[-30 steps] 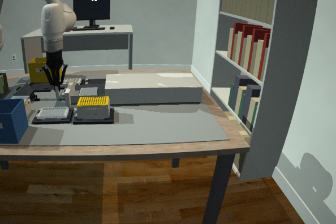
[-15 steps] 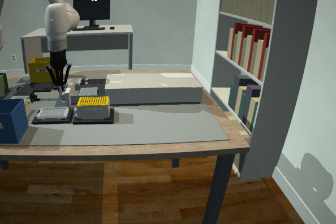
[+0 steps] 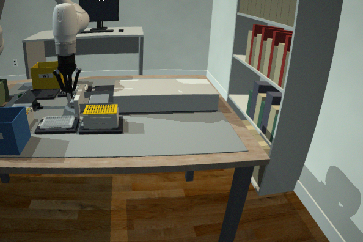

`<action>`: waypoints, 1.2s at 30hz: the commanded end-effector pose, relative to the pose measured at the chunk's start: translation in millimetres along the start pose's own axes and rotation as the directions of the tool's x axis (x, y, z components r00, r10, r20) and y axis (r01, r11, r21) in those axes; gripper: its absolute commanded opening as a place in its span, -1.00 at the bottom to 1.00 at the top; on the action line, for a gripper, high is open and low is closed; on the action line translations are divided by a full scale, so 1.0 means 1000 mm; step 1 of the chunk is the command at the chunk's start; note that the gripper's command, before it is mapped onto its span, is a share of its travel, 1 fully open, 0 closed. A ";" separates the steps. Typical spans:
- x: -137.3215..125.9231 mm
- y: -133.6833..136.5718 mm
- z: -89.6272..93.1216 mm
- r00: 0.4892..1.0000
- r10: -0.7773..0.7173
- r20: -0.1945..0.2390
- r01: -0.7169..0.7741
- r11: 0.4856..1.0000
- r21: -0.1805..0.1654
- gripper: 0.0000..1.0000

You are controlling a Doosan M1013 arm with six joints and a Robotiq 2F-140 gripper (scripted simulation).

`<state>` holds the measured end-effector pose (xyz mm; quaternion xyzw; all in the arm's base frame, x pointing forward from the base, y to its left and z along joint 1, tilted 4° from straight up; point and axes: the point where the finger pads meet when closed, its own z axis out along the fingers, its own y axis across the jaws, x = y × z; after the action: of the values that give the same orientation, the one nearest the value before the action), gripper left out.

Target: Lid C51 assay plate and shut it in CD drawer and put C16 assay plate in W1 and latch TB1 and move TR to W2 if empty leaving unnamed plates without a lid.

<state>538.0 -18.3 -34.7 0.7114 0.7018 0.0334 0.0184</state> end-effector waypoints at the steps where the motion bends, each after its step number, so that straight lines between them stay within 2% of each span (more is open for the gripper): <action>1: 0.000 0.002 0.000 1.000 0.000 0.000 0.000 1.000 0.000 -1.00; 36: 0.000 0.043 0.000 1.000 0.000 0.000 0.000 1.000 0.000 -1.00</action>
<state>579.0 -18.8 -31.7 0.7114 0.7018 0.0334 0.0183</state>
